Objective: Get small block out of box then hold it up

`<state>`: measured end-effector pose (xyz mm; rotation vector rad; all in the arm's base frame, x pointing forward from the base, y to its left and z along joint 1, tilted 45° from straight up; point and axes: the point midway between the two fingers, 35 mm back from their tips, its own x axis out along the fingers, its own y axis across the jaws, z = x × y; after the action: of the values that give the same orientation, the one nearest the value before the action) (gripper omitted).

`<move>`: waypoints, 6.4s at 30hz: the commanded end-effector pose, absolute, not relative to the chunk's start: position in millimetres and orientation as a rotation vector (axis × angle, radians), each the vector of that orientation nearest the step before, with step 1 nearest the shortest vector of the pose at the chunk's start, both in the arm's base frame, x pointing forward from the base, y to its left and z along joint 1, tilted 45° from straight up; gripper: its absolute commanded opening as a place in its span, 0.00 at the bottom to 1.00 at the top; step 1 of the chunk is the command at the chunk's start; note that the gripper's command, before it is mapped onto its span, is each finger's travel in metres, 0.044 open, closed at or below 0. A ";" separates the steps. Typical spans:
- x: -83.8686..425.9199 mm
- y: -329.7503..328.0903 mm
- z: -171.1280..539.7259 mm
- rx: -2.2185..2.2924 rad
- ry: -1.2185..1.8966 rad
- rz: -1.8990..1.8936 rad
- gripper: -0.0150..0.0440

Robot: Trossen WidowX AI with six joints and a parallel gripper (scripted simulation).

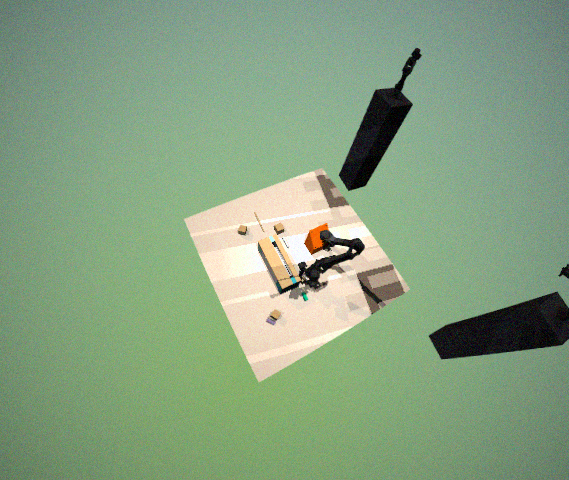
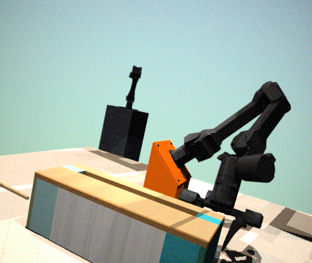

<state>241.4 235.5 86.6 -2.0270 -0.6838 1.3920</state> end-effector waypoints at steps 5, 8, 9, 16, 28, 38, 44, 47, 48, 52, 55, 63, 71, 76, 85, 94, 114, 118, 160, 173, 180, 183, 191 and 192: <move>239.1 242.9 74.0 -2.025 -0.673 1.397 0.74; 238.5 246.1 70.3 -2.024 -0.674 1.397 0.74; 238.3 247.2 69.1 -2.024 -0.674 1.396 0.74; 236.3 254.5 60.6 -2.023 -0.674 1.395 0.74; 235.8 256.0 58.8 -2.023 -0.675 1.395 0.40; 242.5 229.6 87.2 -2.029 -0.677 1.394 0.25; 242.7 213.0 104.3 -2.030 -0.680 1.391 0.25; 242.7 212.8 104.3 -2.025 -0.675 1.392 0.25; 242.7 212.3 104.2 -2.009 -0.659 1.394 0.25; 242.7 207.9 103.5 -1.887 -0.537 1.409 0.25; 242.7 204.6 103.0 -1.790 -0.443 1.415 0.25; 242.3 195.7 101.9 -1.527 -0.204 1.412 0.25; 241.6 187.1 101.2 -1.258 0.021 1.384 0.25; 240.9 181.9 100.8 -1.087 0.155 1.353 0.25; 239.5 172.7 100.6 -0.776 0.383 1.278 0.25; 237.8 163.9 100.8 -0.461 0.593 1.177 0.25; 233.3 146.1 103.1 0.244 0.993 0.873 0.25; 232.2 142.7 103.7 0.386 1.063 0.800 0.25; 219.9 110.5 114.7 1.851 1.563 -0.219 0.25; 216.2 101.8 119.8 2.274 1.619 -0.639 0.25; 214.3 97.3 122.8 2.489 1.624 -0.892 0.25; 213.5 95.4 124.2 2.576 1.621 -1.007 0.25; 211.6 90.9 127.7 2.777 1.595 -1.308 0.25; 211.5 90.8 127.8 2.782 1.594 -1.315 0.25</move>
<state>212.6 91.9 126.7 -2.3275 -1.3667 1.0459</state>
